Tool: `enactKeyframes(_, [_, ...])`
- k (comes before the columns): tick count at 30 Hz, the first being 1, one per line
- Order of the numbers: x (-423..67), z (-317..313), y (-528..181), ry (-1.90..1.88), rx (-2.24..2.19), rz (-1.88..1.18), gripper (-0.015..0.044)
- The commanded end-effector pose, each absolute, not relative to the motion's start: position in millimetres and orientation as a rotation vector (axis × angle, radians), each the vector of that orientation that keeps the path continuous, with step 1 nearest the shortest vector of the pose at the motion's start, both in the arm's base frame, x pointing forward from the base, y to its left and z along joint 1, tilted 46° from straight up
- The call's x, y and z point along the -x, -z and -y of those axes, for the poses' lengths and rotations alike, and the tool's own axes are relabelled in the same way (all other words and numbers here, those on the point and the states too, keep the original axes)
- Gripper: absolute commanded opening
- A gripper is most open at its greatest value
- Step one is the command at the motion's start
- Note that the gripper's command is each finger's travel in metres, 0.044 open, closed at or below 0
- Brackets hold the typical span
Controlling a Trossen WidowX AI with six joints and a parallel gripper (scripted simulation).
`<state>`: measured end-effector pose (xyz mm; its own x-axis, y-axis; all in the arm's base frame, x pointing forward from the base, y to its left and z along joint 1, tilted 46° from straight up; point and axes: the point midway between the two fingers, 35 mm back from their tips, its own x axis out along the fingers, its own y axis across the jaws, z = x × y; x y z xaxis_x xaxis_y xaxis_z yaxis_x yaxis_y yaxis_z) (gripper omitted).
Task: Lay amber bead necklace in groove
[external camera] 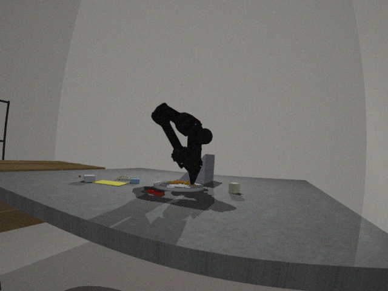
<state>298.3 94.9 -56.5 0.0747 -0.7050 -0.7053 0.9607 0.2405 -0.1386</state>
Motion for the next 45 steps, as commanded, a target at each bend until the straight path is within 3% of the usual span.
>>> enactKeyframes(1, [-298.0, -91.3, 58.1, 1.304, -0.406, -0.760, 0.0120])
enactKeyframes(2, [-298.0, -91.3, 58.1, 1.304, -0.406, -0.760, 0.0120])
enactKeyframes(7, [-298.2, -94.1, 57.0, 1.304, -0.414, -0.761, 0.0000])
enactKeyframes(45, [-296.8, -102.8, 47.0, 1.304, -0.406, -0.761, 0.0000])
